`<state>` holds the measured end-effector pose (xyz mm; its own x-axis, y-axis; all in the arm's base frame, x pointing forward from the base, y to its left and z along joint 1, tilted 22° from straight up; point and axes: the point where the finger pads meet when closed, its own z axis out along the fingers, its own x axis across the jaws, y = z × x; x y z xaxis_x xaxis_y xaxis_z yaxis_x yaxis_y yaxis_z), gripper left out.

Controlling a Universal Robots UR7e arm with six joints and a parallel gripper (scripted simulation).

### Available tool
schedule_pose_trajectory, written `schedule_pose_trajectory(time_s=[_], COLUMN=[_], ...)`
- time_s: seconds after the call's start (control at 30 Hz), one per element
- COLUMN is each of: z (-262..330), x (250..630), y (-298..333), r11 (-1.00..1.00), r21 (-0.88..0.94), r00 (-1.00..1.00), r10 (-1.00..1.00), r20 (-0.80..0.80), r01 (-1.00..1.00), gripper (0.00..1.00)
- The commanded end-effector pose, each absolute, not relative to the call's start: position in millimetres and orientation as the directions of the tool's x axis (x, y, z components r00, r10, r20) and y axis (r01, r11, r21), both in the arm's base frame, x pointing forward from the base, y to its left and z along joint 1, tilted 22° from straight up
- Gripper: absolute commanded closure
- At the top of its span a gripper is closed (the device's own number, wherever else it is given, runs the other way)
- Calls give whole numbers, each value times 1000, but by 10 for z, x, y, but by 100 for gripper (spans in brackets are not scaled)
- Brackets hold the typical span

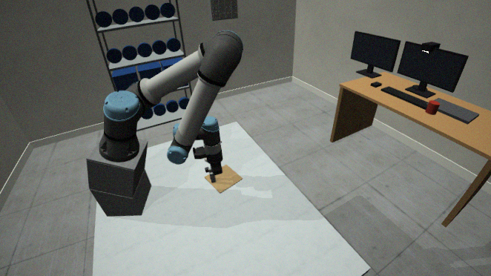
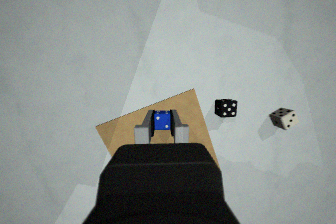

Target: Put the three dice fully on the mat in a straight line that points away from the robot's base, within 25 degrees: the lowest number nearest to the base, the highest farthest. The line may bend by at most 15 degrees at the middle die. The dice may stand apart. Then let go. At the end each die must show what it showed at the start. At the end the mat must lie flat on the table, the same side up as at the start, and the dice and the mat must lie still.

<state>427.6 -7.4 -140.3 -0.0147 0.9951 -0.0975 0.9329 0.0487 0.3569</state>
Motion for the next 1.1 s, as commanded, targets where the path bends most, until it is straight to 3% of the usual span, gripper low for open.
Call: schedule_pose_trajectory(time_s=[0.0,0.13,0.27,0.3,0.37,0.5,1.07], z=[-1399,-1399,-1399,-1399,-1399,-1399,-1375], x=[4278,4278,4278,4278,4278,4278,4269], y=[-75,-75,-75,-75,-75,-75,-72], r11=[49,49,49,49,49,49,49], r21=[358,358,358,358,358,358,358], r00=[-15,-15,-15,-15,-15,-15,-15], r10=[995,995,995,995,995,995,995], r20=[-98,-98,-98,-98,-98,-98,-98], r01=[933,933,933,933,933,933,933], gripper=[60,48,48,42,42,30,30])
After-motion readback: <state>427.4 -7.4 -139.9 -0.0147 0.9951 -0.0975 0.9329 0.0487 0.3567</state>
